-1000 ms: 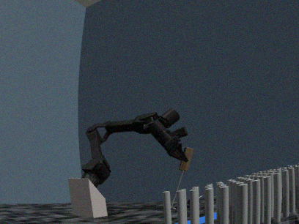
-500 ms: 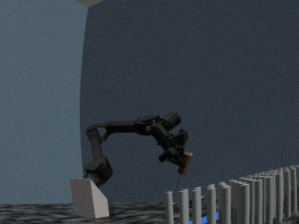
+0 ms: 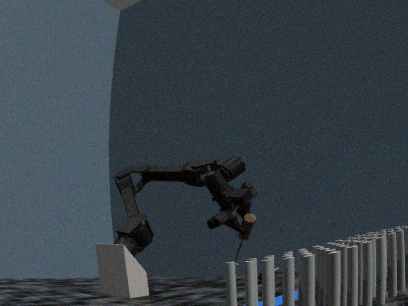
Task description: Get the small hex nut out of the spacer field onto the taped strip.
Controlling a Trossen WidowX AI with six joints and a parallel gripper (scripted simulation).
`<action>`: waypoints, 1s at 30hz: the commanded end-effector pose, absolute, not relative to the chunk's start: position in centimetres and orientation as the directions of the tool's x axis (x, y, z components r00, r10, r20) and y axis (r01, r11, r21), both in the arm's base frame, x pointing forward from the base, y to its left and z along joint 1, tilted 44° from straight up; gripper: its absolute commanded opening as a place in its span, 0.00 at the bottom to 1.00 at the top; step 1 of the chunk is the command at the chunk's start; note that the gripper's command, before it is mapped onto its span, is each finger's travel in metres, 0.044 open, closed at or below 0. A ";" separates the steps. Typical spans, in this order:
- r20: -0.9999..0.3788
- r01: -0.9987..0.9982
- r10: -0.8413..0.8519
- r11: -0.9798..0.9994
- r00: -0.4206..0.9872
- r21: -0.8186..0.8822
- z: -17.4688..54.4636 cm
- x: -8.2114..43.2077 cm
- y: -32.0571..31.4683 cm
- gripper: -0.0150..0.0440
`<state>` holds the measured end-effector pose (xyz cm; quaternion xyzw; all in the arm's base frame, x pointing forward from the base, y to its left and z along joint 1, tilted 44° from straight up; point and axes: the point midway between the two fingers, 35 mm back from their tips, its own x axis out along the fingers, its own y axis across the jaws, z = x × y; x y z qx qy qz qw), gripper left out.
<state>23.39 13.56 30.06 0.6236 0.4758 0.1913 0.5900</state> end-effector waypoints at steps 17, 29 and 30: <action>-0.251 0.804 0.917 -0.113 0.311 0.584 31.9 19.5 16.4 0.25; -0.213 0.962 0.956 -0.151 0.201 0.228 32.8 17.1 17.7 0.25; -0.210 0.969 0.959 -0.150 0.191 0.196 32.9 16.9 17.8 0.25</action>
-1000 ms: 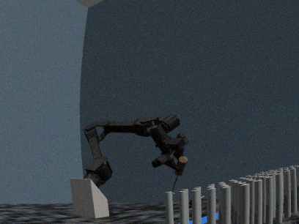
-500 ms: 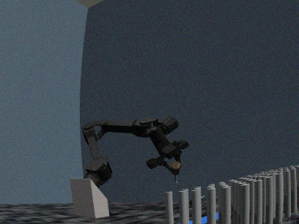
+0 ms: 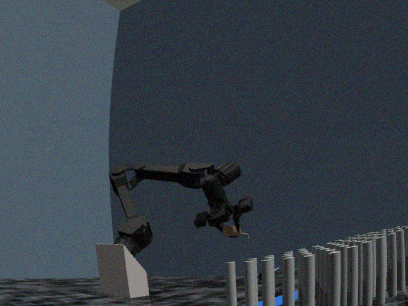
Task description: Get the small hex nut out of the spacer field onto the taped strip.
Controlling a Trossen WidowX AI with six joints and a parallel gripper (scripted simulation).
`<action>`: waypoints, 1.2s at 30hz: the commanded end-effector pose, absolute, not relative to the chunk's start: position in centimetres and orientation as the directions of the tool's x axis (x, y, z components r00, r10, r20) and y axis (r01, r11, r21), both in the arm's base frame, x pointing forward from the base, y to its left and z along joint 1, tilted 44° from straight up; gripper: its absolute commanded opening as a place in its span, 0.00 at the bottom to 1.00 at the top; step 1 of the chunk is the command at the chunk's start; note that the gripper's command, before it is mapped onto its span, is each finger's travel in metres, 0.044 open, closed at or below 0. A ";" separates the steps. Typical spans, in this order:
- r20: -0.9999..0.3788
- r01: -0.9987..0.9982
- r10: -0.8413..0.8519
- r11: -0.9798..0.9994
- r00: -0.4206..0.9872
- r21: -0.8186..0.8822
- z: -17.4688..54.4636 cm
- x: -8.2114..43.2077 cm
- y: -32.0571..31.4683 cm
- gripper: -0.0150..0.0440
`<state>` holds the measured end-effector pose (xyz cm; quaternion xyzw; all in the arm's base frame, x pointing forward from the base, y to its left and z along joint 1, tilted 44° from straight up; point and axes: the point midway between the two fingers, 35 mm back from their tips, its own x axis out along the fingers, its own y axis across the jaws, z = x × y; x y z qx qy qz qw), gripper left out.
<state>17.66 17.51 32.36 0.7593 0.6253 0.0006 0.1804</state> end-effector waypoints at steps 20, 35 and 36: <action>-0.197 0.990 0.971 -0.138 0.138 0.015 32.8 16.1 18.7 0.25; -0.203 0.991 0.970 -0.136 0.137 0.017 32.0 16.8 19.4 0.25; -0.203 0.991 0.970 -0.136 0.137 0.017 31.9 16.8 19.5 0.25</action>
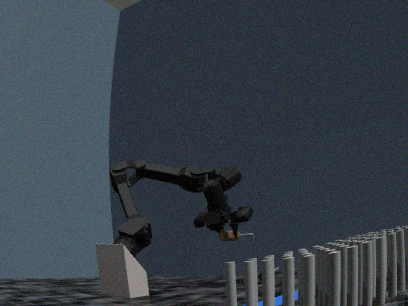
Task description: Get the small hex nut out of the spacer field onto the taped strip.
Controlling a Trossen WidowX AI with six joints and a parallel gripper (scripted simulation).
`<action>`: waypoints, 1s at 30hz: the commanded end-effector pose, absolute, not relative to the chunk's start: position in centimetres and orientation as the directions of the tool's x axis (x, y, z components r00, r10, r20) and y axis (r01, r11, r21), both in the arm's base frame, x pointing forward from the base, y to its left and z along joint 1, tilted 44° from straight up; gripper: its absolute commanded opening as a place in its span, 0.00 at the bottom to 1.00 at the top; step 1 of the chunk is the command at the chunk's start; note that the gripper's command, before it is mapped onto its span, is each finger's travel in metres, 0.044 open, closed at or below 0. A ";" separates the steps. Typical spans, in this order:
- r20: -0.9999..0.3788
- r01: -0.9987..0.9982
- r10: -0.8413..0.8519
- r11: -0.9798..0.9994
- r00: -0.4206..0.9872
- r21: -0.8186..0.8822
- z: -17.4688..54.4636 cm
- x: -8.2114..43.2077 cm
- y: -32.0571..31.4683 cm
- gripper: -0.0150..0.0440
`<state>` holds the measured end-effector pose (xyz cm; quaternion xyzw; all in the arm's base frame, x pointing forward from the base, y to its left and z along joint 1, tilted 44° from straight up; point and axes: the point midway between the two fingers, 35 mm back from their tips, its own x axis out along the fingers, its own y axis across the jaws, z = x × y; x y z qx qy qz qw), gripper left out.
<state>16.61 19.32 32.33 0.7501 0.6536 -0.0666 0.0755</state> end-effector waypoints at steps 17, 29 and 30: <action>-0.209 0.991 0.969 -0.135 0.136 0.019 30.9 17.4 20.4 0.25; -0.211 0.991 0.968 -0.134 0.135 0.020 30.2 17.8 21.1 0.25; -0.212 0.991 0.968 -0.134 0.135 0.020 30.2 17.8 21.2 0.25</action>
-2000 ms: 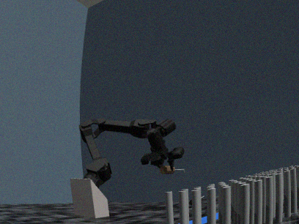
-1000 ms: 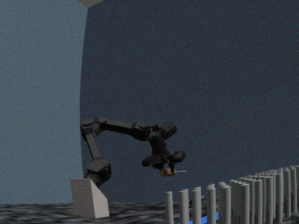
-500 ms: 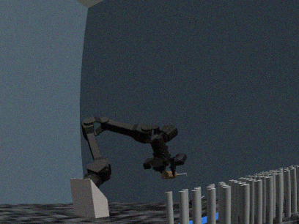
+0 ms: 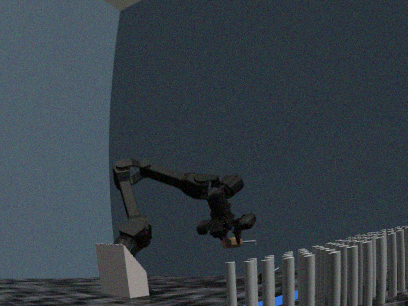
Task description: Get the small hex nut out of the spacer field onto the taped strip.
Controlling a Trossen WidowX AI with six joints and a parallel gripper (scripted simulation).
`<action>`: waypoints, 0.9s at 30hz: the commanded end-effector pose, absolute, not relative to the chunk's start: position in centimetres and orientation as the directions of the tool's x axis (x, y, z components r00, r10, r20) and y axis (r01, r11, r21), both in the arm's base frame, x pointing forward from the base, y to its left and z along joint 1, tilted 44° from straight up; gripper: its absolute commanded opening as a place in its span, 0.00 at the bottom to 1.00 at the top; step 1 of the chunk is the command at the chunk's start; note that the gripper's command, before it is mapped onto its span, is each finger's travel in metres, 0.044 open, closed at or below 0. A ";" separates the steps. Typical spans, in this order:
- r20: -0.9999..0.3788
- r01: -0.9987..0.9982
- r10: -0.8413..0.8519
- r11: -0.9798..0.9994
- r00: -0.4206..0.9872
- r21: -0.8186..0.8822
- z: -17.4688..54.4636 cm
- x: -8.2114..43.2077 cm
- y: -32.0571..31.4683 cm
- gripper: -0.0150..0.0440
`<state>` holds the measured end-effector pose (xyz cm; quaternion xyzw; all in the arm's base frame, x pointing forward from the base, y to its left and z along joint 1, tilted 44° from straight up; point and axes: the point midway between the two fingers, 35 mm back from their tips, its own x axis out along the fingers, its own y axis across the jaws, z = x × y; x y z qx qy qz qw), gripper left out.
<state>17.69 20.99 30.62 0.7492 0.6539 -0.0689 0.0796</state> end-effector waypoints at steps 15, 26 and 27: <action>-0.214 0.991 0.967 -0.134 0.135 0.022 29.3 18.2 22.0 0.25; -0.215 0.991 0.967 -0.134 0.135 0.022 28.7 18.4 22.7 0.25; -0.215 0.991 0.967 -0.134 0.135 0.022 28.6 18.5 22.8 0.25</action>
